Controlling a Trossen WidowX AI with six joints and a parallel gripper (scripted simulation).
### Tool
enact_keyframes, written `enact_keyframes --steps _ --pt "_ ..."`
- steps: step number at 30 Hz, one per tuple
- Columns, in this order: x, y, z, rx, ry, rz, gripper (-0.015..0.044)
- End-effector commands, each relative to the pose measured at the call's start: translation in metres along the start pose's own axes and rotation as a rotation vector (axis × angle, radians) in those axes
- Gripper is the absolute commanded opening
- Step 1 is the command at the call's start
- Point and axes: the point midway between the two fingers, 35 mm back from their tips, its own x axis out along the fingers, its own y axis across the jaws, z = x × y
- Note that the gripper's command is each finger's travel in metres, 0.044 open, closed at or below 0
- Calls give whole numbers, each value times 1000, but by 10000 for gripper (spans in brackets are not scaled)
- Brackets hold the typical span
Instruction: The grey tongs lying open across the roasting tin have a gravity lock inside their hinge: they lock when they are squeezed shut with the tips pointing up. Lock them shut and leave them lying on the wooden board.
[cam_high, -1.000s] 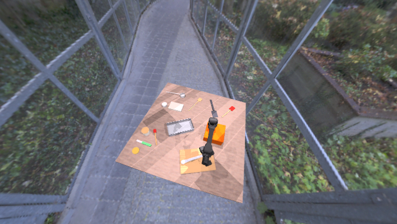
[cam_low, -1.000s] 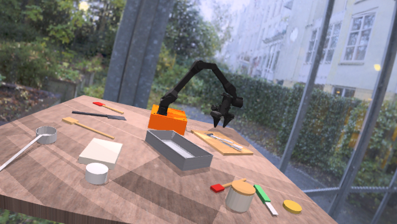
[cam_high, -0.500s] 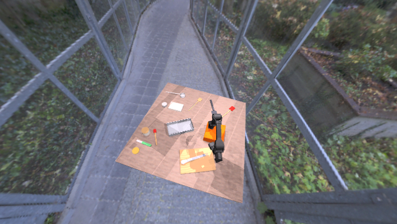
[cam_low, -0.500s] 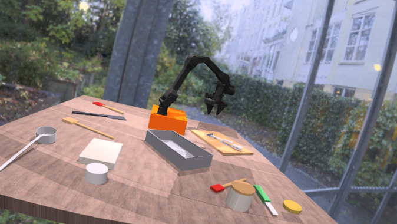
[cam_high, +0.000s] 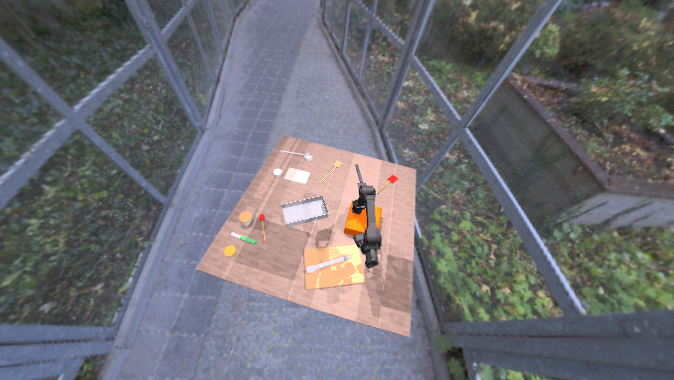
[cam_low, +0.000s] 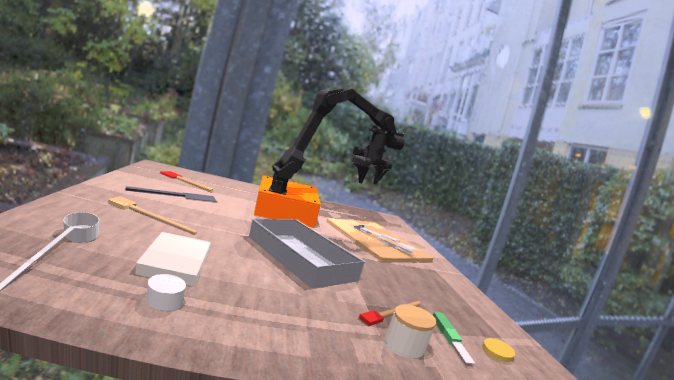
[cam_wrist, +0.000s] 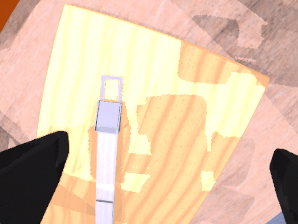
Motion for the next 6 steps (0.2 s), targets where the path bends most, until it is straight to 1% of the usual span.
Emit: enact_keyframes --steps 1,6 --pt "-1 0 0 -3 0 0 440" --pt "-1 0 0 -3 0 0 440"
